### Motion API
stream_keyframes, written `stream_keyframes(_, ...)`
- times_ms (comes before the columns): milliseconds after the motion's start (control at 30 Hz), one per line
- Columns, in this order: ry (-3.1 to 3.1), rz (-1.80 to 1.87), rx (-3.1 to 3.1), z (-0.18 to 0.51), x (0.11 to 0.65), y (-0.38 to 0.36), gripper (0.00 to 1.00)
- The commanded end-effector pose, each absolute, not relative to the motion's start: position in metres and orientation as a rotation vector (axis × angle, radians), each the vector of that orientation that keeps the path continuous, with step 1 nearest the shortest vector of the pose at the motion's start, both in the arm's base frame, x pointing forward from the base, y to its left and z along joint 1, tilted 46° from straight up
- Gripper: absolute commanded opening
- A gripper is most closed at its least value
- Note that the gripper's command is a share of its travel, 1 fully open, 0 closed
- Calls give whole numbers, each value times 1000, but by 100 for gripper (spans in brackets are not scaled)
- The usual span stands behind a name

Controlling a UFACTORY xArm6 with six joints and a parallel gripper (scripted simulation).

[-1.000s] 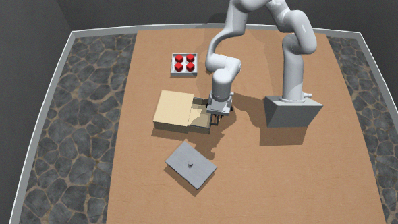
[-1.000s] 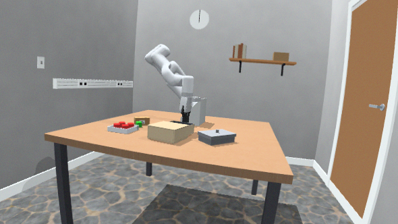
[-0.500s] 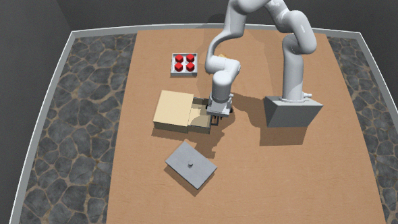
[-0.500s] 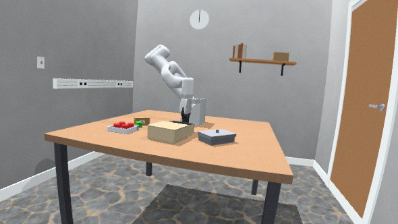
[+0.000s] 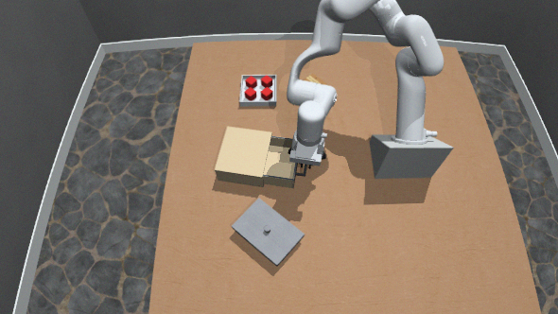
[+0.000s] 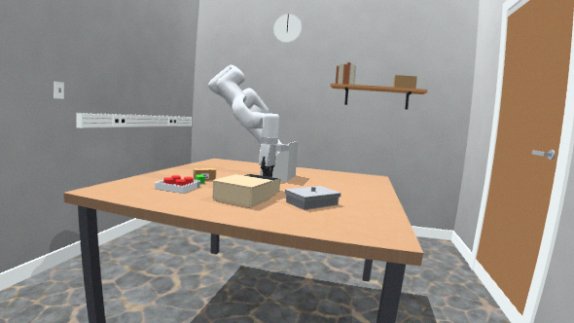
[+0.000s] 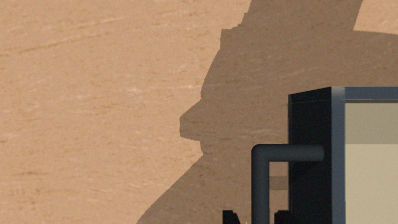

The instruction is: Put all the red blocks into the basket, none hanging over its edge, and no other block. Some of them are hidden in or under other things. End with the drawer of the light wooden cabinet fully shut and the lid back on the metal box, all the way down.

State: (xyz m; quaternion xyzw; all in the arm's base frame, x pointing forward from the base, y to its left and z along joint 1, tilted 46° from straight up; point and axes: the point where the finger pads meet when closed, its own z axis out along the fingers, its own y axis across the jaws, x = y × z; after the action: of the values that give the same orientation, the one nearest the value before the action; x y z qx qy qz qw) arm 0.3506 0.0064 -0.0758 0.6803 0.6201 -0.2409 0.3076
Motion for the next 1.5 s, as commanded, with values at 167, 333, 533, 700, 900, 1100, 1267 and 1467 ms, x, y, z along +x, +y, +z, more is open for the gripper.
stream_keyframes(167, 1640, -633, 1799, -76, 352, 7, 24)
stream_keyframes(333, 1640, -633, 1799, -76, 352, 7, 24)
stream_keyframes(533, 1640, -633, 1799, -76, 352, 7, 24)
stream_keyframes(700, 1640, -633, 1799, -76, 352, 7, 0)
stream_keyframes(900, 1640, -633, 1799, -76, 352, 7, 0)
stream_keyframes(1100, 1640, -633, 1799, -76, 352, 7, 0)
stream_keyframes(1267, 1640, -633, 1799, -76, 352, 7, 0)
stream_keyframes(1467, 1640, -633, 1799, -76, 352, 7, 0)
